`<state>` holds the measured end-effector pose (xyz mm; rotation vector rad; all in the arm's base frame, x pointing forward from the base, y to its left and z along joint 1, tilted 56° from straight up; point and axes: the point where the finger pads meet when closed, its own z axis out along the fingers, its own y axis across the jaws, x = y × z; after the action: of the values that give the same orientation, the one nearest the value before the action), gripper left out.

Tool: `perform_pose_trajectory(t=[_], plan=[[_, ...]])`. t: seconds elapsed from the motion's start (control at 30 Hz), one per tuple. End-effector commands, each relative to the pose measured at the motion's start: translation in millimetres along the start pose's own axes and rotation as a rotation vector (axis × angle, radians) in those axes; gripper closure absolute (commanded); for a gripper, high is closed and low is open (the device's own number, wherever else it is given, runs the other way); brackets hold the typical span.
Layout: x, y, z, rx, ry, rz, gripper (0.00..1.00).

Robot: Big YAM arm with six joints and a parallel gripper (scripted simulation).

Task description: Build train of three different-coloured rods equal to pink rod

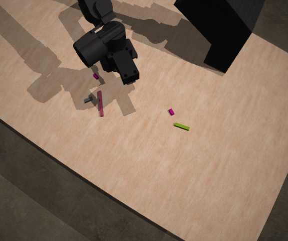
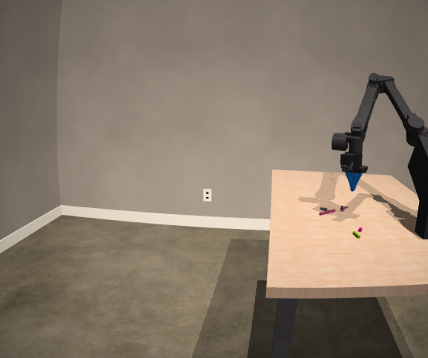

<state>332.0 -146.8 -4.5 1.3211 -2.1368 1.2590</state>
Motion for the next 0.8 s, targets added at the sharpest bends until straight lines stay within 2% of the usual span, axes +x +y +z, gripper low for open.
perform_pose_trajectory(t=[0.0,0.2,0.63,0.77], plan=[[0.1,2.3,7.0,-0.009,0.001,-0.007,0.96],[0.8,5.6,16.0,-0.012,0.001,-0.012,0.96],[0.4,0.6,69.8,-0.005,0.001,-0.004,0.96],[0.5,0.9,77.3,-0.005,0.001,-0.004,0.96]])
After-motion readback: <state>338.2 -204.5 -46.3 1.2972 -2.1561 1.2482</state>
